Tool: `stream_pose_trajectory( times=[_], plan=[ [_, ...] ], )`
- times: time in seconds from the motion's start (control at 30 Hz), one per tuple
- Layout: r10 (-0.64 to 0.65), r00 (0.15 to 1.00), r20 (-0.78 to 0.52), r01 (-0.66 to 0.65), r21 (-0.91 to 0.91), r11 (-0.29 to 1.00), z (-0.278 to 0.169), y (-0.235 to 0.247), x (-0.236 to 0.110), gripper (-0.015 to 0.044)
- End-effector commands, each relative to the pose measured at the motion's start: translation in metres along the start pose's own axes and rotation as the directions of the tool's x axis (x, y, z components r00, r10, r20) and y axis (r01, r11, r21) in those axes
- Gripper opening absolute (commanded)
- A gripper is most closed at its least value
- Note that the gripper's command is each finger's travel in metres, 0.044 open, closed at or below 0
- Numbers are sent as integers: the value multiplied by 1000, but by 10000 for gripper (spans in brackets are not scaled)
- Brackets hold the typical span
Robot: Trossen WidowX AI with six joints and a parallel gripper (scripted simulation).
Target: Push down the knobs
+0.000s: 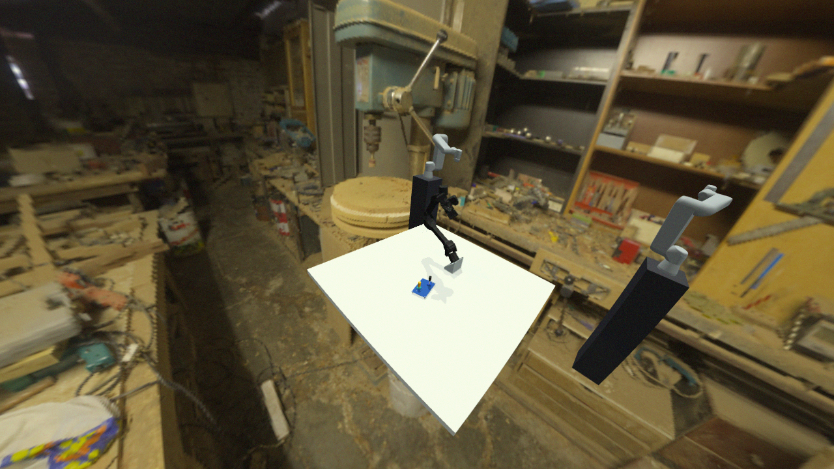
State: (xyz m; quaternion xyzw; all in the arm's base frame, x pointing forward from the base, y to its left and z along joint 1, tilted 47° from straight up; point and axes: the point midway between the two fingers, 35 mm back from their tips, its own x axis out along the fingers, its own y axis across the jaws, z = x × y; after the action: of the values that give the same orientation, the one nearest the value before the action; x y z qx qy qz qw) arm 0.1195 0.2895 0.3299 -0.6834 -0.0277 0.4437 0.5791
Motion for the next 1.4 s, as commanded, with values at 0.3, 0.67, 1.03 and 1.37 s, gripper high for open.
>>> stream_pose_trajectory(
  times=[0.3,0.67,1.03,1.37],
  plan=[
    [171,955,-244,-80,344,936,-42,24,63,0],
    [295,875,-383,-42,548,835,-84,46,102,0],
    [419,754,-506,107,724,682,-124,71,127,0],
    [532,603,-594,317,791,523,-165,97,144,0]
  ],
)
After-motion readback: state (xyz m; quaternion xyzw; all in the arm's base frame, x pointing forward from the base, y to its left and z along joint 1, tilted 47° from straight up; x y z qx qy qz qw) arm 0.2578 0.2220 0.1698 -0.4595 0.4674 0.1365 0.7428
